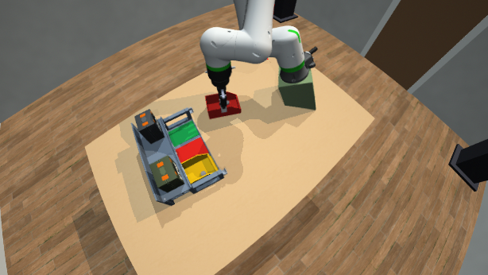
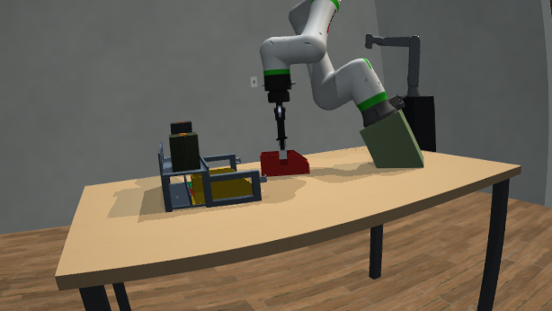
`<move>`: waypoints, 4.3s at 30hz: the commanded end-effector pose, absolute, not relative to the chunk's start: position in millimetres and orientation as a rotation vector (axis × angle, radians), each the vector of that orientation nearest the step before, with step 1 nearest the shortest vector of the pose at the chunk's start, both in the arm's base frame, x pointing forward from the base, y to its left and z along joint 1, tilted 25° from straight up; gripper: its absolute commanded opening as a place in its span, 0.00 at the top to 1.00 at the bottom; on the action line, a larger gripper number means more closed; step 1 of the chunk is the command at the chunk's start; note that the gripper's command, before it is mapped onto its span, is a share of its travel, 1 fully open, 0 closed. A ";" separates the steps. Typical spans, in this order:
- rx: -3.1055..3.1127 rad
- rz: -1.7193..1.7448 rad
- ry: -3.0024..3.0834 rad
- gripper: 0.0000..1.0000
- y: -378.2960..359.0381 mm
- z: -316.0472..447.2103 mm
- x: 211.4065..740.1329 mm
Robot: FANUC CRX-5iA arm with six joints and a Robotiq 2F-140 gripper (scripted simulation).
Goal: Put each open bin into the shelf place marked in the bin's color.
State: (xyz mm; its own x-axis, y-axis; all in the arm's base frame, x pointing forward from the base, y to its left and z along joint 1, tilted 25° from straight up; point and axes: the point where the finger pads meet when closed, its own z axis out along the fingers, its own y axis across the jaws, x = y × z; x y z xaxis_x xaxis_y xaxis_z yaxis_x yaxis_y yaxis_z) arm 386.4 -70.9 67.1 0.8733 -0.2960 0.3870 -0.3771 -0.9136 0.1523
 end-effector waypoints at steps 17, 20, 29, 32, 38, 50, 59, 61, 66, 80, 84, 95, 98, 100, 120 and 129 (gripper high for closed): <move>2.822 0.531 -0.514 0.85 -75.4 52.4 391.6; 2.822 0.531 -0.514 0.85 -75.7 51.4 392.0; 2.822 0.531 -0.514 0.85 -75.9 50.6 392.2; 2.822 0.531 -0.514 0.85 -75.9 50.6 392.2; 2.822 0.531 -0.514 0.85 -75.9 50.6 392.2; 2.822 0.531 -0.514 1.00 -75.9 50.6 392.2; 2.822 0.531 -0.514 1.00 -75.9 50.6 392.2; 2.822 0.531 -0.514 1.00 -75.9 50.6 392.2; 2.822 0.531 -0.514 1.00 -75.9 50.5 392.2; 2.822 0.531 -0.514 1.00 -75.9 50.5 392.2; 2.822 0.531 -0.514 1.00 -75.9 50.5 392.2; 2.822 0.531 -0.514 1.00 -75.5 51.9 391.8; 2.822 0.531 -0.514 1.00 -75.0 53.6 391.2; 2.822 0.531 -0.514 1.00 -74.5 55.2 390.6; 2.822 0.531 -0.514 1.00 -69.2 72.4 384.8; 2.822 0.531 -0.514 1.00 -68.6 74.3 384.1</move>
State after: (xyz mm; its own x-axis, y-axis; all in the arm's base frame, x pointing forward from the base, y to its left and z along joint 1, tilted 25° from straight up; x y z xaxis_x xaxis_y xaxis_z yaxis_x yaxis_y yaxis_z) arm 384.1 -68.8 74.0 0.8733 -0.2960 0.3869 -0.3771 -0.9135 0.1523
